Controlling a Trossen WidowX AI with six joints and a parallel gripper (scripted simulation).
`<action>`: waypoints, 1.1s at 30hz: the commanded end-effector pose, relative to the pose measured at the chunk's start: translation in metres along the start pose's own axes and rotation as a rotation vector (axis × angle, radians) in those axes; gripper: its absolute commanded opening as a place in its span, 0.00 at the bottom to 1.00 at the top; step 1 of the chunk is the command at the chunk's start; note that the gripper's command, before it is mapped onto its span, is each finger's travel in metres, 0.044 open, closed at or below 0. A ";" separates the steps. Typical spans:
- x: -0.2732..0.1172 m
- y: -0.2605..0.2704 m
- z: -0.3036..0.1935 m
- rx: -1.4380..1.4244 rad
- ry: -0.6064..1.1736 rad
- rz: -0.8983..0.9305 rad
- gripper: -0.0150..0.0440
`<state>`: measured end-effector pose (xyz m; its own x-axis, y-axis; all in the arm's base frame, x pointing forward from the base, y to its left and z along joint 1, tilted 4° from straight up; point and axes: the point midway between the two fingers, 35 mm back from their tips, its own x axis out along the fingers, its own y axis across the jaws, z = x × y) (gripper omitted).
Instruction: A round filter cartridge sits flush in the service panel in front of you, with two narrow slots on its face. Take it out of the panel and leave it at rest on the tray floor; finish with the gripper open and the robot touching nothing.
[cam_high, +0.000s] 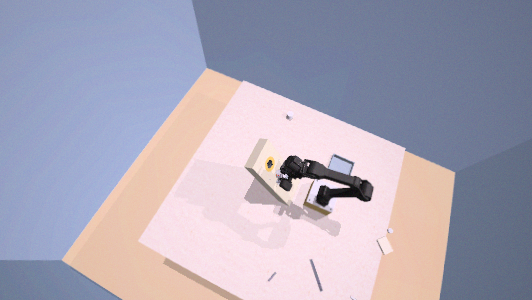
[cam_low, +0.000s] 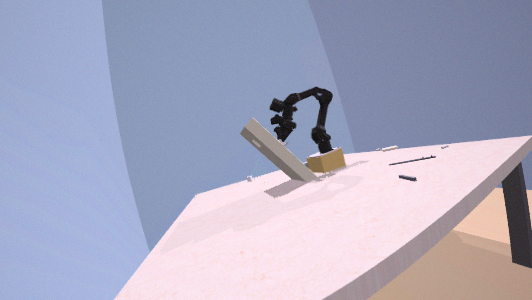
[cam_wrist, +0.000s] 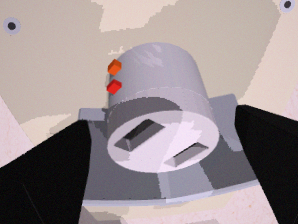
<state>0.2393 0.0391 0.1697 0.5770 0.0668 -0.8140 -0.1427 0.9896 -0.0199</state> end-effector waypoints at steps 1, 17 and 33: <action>0.008 0.001 -0.003 -0.001 0.006 0.005 0.77; 0.007 0.000 -0.001 0.001 0.003 0.000 0.58; -0.003 0.000 0.021 0.001 0.002 0.001 0.25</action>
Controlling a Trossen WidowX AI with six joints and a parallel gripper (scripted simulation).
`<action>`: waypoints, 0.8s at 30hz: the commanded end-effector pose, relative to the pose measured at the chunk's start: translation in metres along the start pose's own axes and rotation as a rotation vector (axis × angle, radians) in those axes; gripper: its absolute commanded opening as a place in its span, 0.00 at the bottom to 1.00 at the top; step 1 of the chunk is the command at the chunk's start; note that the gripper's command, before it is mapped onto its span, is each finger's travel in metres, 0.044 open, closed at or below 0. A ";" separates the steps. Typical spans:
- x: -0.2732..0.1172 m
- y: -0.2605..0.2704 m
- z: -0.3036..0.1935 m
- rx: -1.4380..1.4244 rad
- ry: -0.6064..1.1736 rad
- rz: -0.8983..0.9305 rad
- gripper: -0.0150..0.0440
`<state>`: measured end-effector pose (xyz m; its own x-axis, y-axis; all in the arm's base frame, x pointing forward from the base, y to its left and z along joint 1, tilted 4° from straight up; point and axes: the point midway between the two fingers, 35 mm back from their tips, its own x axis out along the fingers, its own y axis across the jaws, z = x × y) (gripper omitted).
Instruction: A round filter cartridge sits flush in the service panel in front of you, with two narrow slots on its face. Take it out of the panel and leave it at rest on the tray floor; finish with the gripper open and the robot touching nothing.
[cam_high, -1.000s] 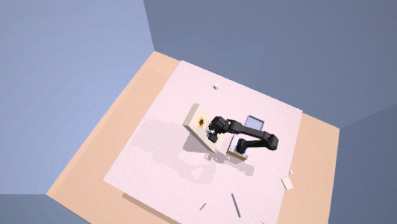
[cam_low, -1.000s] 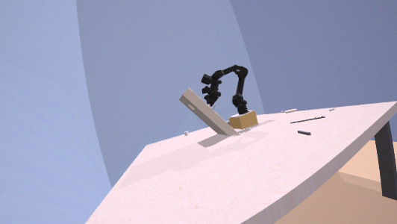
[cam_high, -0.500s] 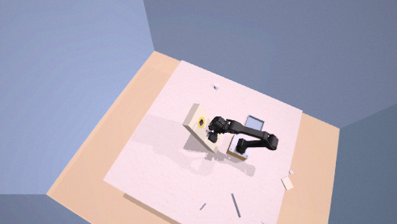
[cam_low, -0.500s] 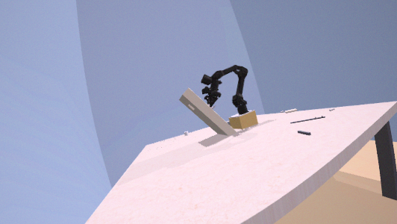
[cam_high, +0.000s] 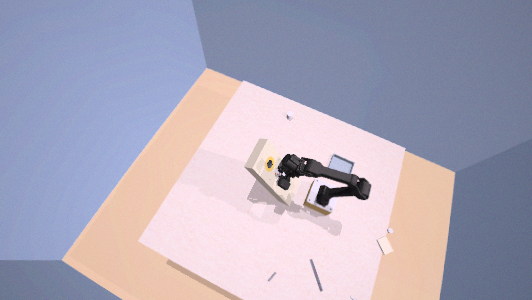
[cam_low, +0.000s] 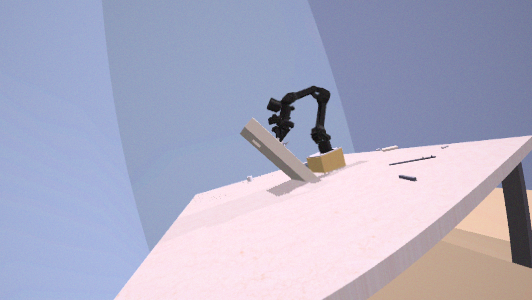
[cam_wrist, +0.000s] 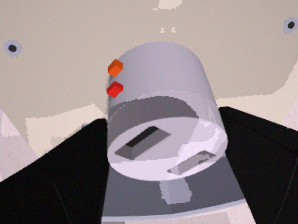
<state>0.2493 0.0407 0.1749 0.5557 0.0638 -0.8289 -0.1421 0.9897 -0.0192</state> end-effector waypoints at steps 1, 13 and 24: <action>-0.005 0.000 0.010 0.000 -0.024 0.001 0.25; -0.066 0.000 0.015 0.001 -0.022 0.001 0.25; -0.094 -0.006 0.013 -0.001 -0.015 0.000 0.25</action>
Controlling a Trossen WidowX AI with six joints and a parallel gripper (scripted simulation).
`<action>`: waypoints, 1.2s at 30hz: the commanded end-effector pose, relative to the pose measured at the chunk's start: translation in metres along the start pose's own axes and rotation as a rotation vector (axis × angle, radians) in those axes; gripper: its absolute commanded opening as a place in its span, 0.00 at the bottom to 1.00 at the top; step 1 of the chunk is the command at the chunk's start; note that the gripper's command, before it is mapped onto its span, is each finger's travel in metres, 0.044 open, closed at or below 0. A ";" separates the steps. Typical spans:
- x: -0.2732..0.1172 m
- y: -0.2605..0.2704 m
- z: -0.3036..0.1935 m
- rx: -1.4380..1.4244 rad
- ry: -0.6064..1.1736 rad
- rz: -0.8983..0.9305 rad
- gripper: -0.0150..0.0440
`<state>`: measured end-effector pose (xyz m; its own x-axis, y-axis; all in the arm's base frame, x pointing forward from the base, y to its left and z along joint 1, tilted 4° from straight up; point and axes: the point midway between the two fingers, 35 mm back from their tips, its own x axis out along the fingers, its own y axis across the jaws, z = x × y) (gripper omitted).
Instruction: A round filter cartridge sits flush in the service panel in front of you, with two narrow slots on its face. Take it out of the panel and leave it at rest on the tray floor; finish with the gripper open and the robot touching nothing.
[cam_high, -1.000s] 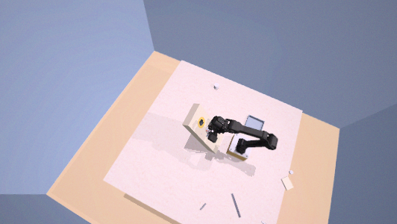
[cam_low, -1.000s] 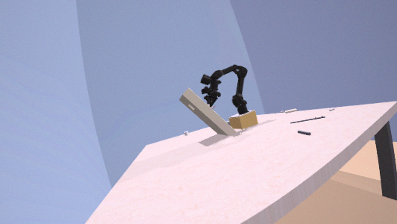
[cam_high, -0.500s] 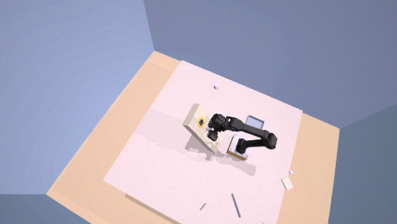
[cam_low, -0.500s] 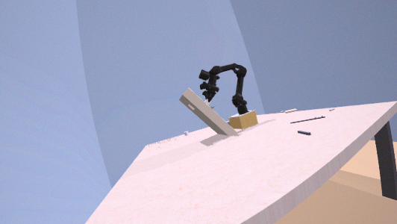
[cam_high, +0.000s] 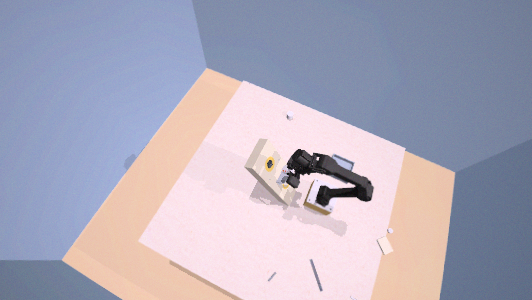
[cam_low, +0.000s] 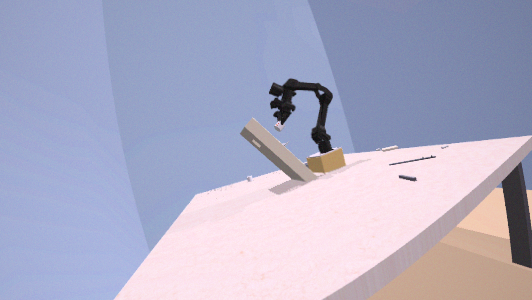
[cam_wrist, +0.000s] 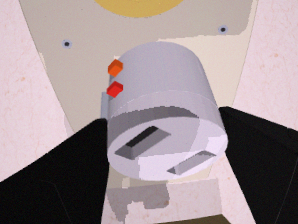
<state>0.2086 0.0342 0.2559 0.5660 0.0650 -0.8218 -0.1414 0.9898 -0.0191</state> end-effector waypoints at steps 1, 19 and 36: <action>-0.003 -0.006 0.002 -0.002 -0.001 0.000 0.25; 0.007 -0.048 0.003 -0.006 0.013 -0.001 0.25; 0.011 -0.087 -0.005 0.081 0.016 -0.047 0.25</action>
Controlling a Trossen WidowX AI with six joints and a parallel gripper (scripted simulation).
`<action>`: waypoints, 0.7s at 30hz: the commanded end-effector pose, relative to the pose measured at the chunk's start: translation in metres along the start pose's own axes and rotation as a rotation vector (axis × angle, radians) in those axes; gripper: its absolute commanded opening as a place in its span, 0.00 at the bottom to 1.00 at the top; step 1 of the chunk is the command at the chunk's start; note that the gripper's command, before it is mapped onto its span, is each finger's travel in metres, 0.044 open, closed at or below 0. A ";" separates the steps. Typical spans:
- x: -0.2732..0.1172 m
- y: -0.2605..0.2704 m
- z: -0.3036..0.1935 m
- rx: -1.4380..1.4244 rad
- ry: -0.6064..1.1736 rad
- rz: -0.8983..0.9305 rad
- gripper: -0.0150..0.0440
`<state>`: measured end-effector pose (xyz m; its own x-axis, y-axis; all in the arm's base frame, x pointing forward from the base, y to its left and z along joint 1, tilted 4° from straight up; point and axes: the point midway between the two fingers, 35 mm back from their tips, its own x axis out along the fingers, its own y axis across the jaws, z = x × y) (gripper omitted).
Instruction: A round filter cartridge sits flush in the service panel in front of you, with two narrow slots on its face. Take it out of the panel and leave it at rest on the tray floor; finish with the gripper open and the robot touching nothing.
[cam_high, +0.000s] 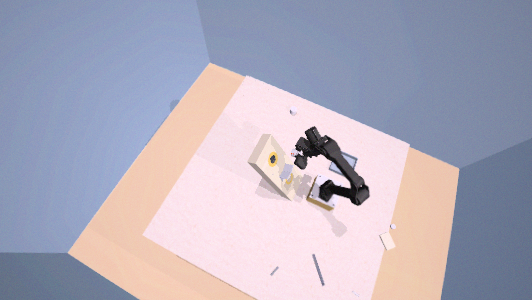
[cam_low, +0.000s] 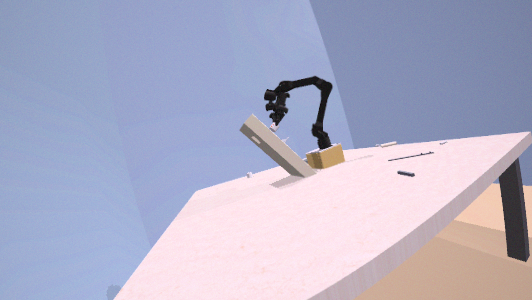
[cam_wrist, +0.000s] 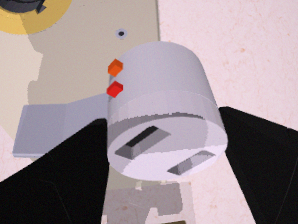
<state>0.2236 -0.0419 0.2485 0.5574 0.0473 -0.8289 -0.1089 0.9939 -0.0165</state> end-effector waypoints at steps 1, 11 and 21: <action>0.002 -0.014 -0.004 0.076 0.003 -0.043 0.25; 0.003 -0.058 -0.021 0.297 0.005 -0.167 0.25; -0.001 -0.100 -0.046 0.513 0.002 -0.296 0.25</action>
<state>0.2028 -0.1318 0.2287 0.5188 -0.1989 -0.8314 0.3894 0.9208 0.0228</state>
